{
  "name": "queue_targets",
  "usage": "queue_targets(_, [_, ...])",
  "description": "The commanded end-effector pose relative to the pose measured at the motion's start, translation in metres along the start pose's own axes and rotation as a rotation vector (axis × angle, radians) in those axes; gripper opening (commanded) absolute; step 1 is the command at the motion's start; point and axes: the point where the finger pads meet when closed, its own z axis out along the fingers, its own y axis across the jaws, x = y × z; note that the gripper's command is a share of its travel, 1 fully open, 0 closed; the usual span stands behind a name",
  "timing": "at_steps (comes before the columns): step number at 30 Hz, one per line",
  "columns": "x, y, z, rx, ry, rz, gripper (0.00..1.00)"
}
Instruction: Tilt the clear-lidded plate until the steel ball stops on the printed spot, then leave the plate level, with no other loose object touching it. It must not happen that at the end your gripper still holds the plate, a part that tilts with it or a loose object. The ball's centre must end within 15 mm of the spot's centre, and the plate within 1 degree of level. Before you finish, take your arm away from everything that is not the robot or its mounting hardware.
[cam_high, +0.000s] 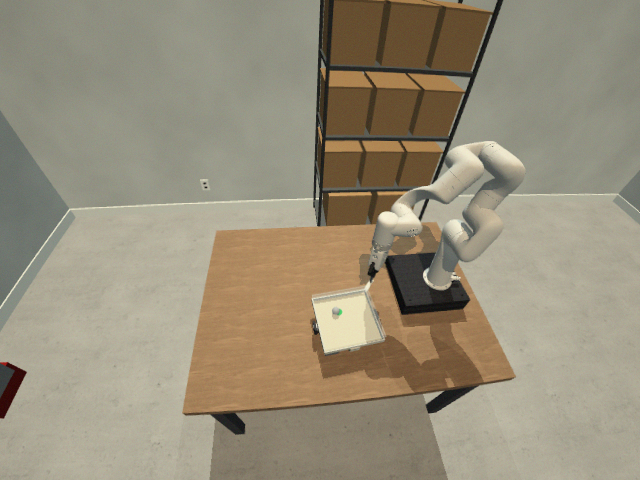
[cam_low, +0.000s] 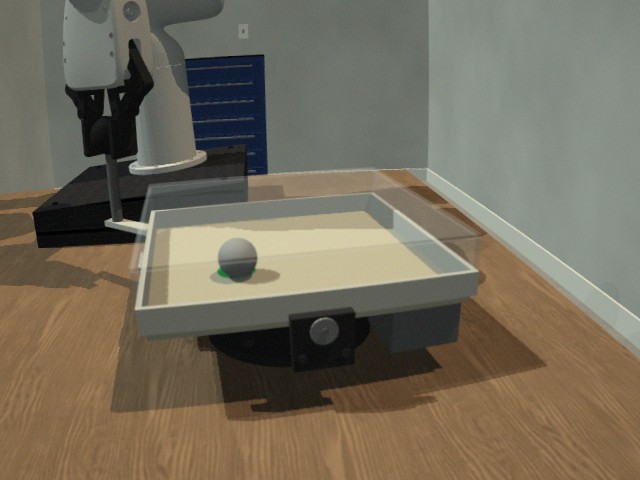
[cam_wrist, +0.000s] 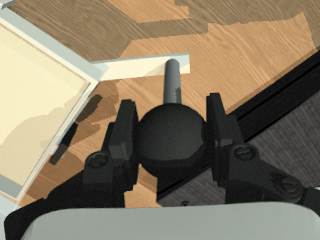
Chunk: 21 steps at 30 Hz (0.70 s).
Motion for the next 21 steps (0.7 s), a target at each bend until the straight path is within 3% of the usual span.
queue_targets(1, [0.0009,-0.0003,0.0005,0.003,0.003,0.0,0.0])
queue_targets(21, [-0.0014,-0.0006,0.0,0.003,0.003,0.0,0.0])
